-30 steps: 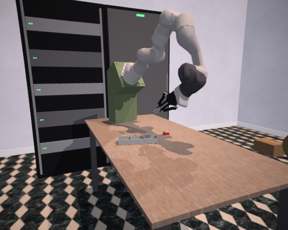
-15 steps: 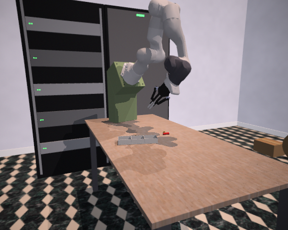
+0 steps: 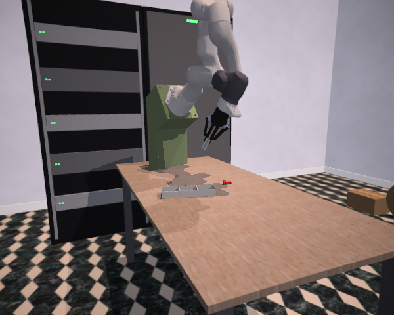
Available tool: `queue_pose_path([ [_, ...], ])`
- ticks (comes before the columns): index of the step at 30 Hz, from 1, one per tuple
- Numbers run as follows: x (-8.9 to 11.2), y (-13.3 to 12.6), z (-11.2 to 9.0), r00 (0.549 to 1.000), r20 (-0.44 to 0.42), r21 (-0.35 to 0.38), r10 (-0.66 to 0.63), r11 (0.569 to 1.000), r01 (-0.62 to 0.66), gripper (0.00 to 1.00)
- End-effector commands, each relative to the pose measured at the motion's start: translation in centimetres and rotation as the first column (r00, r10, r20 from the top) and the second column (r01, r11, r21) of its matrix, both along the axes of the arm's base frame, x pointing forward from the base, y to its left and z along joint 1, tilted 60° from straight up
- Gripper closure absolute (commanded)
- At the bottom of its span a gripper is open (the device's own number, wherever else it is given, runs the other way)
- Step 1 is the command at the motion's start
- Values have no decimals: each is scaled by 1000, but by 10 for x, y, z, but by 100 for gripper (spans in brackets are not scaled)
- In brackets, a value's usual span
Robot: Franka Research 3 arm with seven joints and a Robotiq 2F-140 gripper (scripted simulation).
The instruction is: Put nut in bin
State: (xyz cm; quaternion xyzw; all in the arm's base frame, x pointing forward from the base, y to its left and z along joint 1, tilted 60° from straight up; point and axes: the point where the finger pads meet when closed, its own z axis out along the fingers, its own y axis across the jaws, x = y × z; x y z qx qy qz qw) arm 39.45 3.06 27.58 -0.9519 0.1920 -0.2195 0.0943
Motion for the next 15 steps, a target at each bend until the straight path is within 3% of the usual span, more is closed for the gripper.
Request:
queue_pose_path([
  [1,13,1,9,988,127,-14,91,996,-90,95],
  [15,13,1,9,921,321,-20,220,974,-226,95],
])
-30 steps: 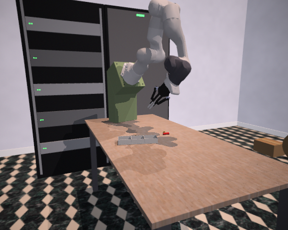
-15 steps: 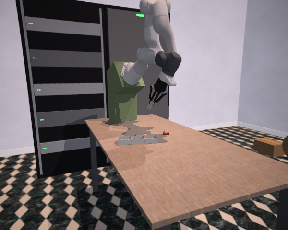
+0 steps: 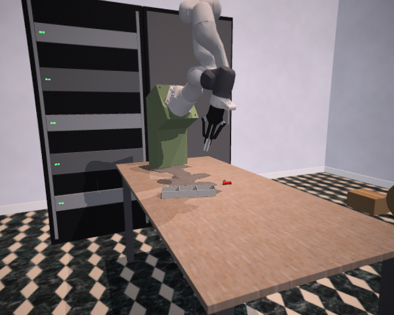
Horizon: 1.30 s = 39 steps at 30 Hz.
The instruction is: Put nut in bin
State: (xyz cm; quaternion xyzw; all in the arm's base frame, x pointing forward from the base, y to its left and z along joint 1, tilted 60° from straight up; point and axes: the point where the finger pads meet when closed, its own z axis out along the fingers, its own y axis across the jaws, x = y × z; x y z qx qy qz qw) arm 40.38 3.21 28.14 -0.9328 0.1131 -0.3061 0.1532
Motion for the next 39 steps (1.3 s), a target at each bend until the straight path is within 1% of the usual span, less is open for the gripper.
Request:
queue_pose_path([
  [1,3,0,4,988,129,-32,84,996,-80,95],
  [10,3,0,4,955,234,-38,183,983,-179,95],
  [12,3,0,4,955,234,-38,183,983,-179,95],
  [13,3,0,4,943,262,-49,205,979,-200,95],
  [39,3,0,4,942,264,-50,206,978,-200,95],
])
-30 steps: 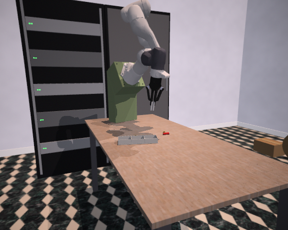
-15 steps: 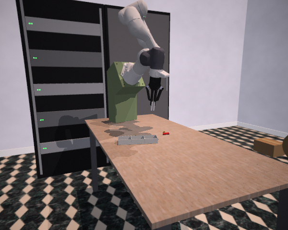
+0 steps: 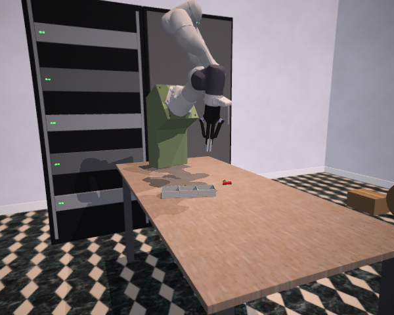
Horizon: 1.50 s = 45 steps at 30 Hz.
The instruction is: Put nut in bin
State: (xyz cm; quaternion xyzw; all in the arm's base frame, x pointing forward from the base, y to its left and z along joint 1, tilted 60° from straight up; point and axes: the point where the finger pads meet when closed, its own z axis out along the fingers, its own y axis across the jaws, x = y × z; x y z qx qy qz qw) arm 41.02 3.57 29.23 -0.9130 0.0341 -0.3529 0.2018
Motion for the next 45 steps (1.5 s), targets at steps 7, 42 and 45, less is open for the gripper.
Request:
queue_pose_path([
  [7,-3,-4,-7,989,140,-55,46,998,-39,95],
  [42,9,-15,-11,988,154,-20,17,1000,-14,95],
  [45,27,-31,-16,988,149,38,-31,999,25,95],
])
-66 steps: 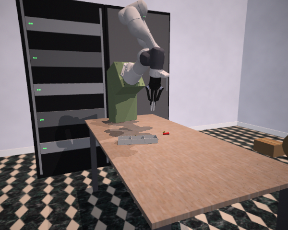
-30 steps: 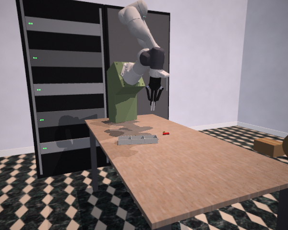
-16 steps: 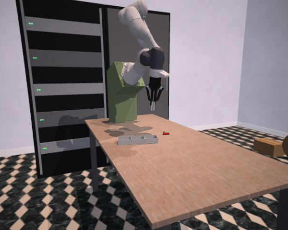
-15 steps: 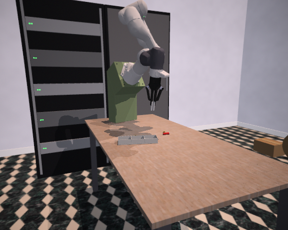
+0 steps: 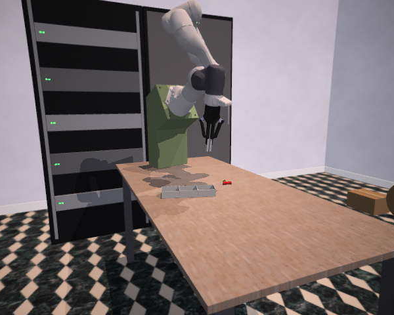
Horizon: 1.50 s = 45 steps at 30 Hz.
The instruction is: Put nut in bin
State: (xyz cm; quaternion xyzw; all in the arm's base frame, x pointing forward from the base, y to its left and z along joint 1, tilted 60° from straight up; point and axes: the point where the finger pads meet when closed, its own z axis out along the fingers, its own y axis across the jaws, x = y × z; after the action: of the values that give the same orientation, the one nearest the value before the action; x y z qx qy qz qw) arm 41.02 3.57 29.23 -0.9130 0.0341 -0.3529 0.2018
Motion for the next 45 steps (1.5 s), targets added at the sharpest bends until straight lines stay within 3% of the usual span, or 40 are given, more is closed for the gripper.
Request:
queue_pose_path([
  [1,33,-35,-17,988,149,38,-31,999,25,95],
  [45,42,-33,-5,988,149,38,-31,999,25,95],
])
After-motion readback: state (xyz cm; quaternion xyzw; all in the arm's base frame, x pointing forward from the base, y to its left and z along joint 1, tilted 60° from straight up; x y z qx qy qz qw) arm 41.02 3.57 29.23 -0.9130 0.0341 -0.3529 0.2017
